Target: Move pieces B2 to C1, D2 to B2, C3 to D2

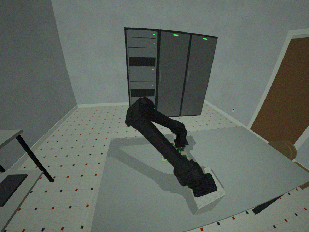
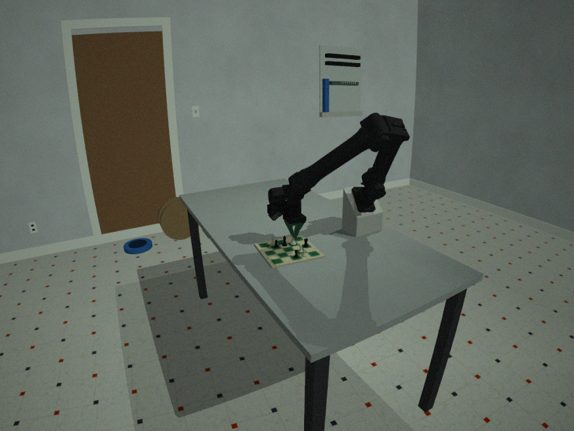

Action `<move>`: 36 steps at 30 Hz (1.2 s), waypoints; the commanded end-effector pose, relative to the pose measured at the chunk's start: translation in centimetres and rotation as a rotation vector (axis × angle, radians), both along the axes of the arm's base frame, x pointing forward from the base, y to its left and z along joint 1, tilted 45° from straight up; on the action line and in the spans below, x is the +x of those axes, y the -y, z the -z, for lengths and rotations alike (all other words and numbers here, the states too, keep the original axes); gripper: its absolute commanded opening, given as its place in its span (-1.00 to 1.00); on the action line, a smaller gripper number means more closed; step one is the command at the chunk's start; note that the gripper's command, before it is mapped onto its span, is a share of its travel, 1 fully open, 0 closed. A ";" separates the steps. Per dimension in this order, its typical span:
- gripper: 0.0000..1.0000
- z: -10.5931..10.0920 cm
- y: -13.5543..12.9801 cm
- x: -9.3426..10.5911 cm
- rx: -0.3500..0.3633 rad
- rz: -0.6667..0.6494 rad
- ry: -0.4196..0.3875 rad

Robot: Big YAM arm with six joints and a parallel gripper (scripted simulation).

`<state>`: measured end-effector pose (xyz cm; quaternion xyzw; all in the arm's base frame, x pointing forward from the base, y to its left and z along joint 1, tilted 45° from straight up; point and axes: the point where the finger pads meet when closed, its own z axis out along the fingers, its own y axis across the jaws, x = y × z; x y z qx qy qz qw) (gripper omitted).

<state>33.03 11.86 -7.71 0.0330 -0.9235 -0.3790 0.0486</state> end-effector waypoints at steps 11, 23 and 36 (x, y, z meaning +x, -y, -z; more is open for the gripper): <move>-1.00 0.2 -0.5 0.5 0.002 -0.004 0.009; -1.00 0.2 -0.5 0.5 0.002 -0.004 0.009; -0.85 0.2 -0.5 0.5 0.002 -0.004 0.009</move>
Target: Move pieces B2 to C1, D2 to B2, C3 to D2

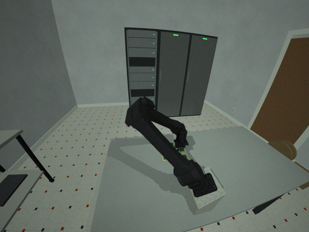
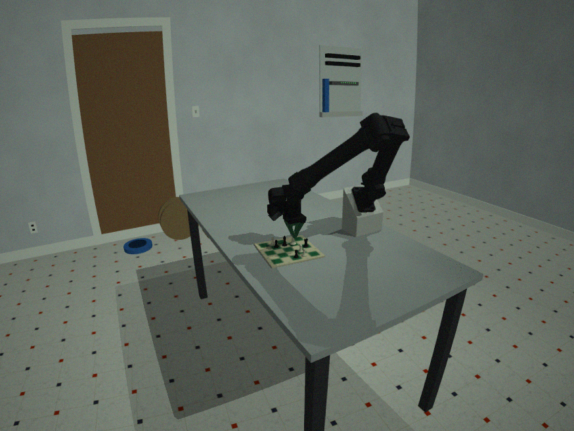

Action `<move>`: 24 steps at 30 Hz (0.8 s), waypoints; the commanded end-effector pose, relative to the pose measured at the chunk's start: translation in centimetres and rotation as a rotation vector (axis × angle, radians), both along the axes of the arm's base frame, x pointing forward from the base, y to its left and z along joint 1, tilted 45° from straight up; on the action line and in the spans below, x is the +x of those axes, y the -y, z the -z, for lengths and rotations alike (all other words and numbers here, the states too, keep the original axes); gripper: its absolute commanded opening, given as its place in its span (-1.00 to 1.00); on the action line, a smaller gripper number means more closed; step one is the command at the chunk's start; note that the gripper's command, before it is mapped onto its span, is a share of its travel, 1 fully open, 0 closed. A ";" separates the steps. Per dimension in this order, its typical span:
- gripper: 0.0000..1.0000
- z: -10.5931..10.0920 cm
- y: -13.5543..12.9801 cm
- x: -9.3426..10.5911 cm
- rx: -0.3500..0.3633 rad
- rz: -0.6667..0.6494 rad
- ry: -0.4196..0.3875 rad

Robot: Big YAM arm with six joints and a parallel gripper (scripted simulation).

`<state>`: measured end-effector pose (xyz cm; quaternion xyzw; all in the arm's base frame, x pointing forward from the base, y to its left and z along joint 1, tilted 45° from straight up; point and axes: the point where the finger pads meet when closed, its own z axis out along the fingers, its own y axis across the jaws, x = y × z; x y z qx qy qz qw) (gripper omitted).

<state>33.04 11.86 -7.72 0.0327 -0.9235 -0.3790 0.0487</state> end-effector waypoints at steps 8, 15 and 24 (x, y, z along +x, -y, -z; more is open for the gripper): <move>-0.54 0.2 -0.5 0.5 0.002 -0.005 0.010; -0.22 0.2 -0.5 0.5 0.002 -0.005 0.010; -0.22 0.2 -0.5 0.5 0.002 -0.005 0.011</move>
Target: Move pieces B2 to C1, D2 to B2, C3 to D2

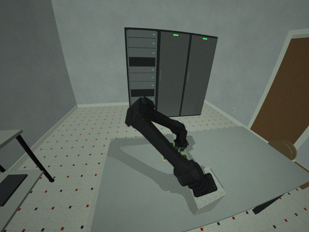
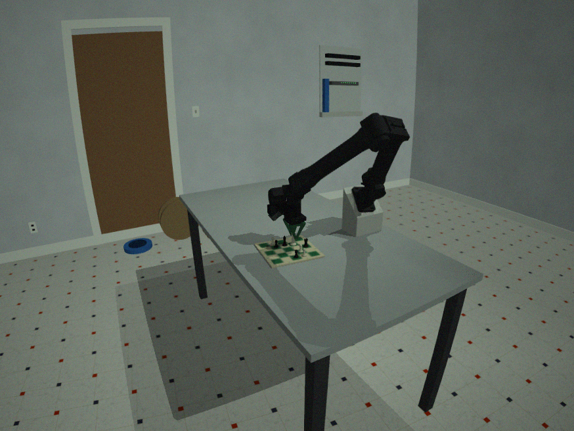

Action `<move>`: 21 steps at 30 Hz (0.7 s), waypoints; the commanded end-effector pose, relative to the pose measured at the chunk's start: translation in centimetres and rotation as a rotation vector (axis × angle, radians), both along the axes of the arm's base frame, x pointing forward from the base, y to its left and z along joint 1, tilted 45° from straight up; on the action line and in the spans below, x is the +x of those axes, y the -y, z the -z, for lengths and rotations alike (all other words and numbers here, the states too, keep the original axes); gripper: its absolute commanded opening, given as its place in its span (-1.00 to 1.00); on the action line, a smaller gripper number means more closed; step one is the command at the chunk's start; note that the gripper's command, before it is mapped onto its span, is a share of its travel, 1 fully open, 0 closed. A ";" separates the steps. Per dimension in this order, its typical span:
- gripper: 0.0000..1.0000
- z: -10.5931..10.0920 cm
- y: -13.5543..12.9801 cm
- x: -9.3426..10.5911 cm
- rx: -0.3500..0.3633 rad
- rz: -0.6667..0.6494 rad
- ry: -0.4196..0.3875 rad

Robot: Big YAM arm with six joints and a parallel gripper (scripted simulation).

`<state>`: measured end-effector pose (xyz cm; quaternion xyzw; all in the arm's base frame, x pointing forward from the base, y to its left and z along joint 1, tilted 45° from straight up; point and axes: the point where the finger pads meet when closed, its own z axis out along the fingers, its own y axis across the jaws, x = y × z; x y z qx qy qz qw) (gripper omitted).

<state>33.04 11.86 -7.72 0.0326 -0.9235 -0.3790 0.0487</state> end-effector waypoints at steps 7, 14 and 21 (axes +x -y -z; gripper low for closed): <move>-0.22 -1.8 1.5 2.4 -0.001 0.015 0.053; -0.22 -4.3 4.0 2.8 -0.006 0.014 0.057; -0.22 -6.3 6.0 3.1 -0.008 0.014 0.060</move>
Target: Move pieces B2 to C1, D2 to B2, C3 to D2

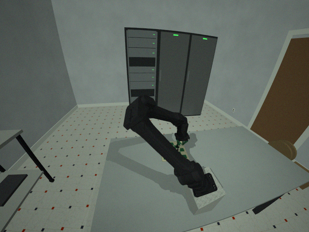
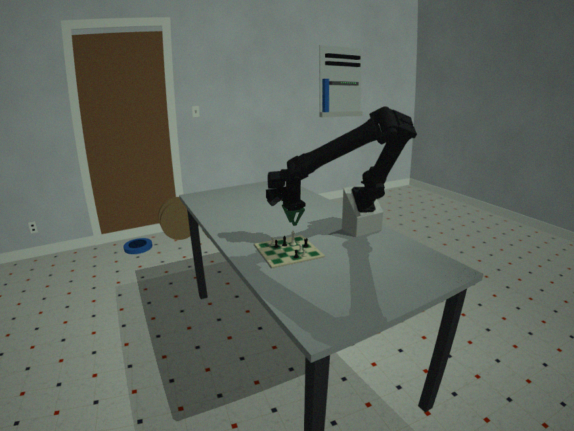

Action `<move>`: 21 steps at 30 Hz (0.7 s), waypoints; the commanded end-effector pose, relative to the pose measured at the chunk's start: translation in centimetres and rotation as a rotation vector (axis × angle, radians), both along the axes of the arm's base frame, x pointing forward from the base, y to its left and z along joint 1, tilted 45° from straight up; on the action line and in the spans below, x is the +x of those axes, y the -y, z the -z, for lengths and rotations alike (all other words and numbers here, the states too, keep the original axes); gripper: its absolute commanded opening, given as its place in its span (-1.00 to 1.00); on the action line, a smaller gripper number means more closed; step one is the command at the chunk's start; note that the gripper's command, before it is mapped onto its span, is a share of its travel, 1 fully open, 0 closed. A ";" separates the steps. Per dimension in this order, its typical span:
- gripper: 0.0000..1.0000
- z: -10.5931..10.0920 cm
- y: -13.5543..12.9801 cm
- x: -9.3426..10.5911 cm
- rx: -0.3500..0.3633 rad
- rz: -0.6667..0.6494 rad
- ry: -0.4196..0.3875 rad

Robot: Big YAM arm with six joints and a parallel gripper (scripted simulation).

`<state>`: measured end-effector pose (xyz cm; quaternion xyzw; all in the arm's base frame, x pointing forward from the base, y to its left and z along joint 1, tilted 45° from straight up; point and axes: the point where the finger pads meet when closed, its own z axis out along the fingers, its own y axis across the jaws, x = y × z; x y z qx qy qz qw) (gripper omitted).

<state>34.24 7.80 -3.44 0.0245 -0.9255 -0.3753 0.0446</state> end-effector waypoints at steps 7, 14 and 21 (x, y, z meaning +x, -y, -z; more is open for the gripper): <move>-0.22 -2.9 3.3 1.9 0.003 -0.004 0.043; 1.00 -2.4 2.1 0.6 0.009 -0.030 0.016; 1.00 -2.4 2.1 0.6 0.009 -0.030 0.016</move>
